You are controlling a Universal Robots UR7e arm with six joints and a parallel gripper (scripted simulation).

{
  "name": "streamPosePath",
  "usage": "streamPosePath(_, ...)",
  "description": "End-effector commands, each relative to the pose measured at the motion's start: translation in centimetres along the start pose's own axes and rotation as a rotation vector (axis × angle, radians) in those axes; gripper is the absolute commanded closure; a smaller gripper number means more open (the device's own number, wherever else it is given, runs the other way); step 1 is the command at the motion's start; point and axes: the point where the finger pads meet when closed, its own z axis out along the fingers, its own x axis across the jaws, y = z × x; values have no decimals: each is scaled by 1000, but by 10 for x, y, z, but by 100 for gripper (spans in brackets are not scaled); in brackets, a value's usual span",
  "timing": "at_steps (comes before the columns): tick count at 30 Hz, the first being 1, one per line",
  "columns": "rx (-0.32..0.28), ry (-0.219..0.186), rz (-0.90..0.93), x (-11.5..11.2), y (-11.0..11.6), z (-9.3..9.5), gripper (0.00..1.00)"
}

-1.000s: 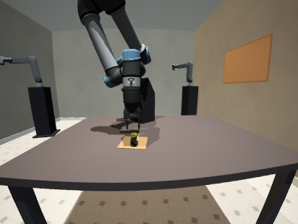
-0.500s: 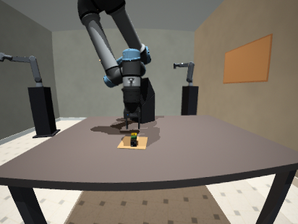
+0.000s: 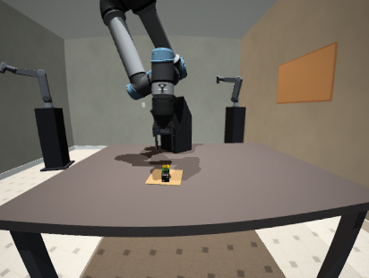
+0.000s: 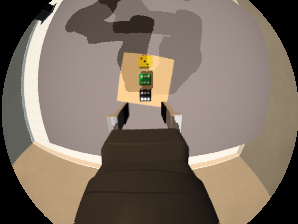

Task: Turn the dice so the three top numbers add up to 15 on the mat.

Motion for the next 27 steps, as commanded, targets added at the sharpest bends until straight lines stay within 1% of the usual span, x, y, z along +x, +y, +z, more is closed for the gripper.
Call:
streamPosePath(1,1,0,0,0,0,-19,0)
streamPosePath(6,1,0,0,0,0,-37,0)
streamPosePath(10,1,0,0,0,0,-44,0)
streamPosePath(27,1,0,0,0,0,-45,0)
